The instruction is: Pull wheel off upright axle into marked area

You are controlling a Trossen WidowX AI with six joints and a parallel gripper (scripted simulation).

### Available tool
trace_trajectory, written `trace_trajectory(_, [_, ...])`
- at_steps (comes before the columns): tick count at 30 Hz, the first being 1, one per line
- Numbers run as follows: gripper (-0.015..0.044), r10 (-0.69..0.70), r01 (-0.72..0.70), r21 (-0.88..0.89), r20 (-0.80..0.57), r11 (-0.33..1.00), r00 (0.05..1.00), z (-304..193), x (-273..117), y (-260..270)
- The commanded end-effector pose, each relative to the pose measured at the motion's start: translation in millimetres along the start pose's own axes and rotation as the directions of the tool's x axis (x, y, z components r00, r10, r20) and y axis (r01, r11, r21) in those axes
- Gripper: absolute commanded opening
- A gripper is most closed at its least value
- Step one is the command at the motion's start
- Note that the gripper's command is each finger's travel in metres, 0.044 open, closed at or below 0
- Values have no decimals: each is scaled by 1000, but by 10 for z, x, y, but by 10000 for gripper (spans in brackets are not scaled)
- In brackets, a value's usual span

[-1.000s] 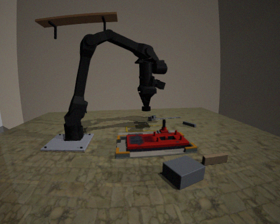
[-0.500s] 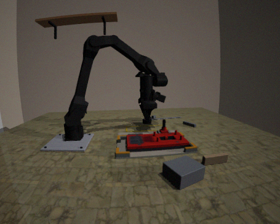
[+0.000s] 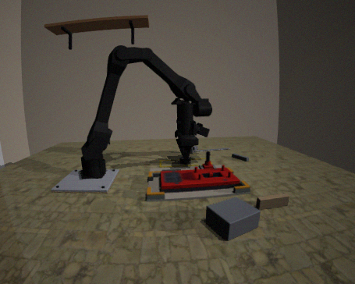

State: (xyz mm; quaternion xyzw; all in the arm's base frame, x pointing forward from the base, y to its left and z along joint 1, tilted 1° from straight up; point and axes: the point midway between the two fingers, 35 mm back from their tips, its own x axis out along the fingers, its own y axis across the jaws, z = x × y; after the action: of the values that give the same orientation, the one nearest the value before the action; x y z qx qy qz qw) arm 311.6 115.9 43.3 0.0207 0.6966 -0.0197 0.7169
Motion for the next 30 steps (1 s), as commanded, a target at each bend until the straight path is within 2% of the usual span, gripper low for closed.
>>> trace_trajectory(1, [236,0,0,0,-1,1000,1000,-1,-2,-1])
trace_trajectory(4, [300,0,0,1,0,1000,1000,5,-77,2])
trace_trajectory(9, [300,1,-1,4,2,1000,1000,6,-545,3])
trace_trajectory(13, [300,1,-1,4,2,1000,1000,1,-602,1])
trace_trajectory(15, [352,6,-6,-1,14,1000,1000,-31,-588,-14])
trace_trajectory(18, [431,3,-3,1,7,1000,1000,-317,-794,-138])
trace_trajectory(19, [440,2,-2,2,4,1000,1000,-424,-859,-185])
trace_trajectory(23, [440,-2,2,4,-4,1000,1000,-776,-1034,-340])
trace_trajectory(30, [440,-2,2,4,-5,1000,1000,-793,-1041,-347])
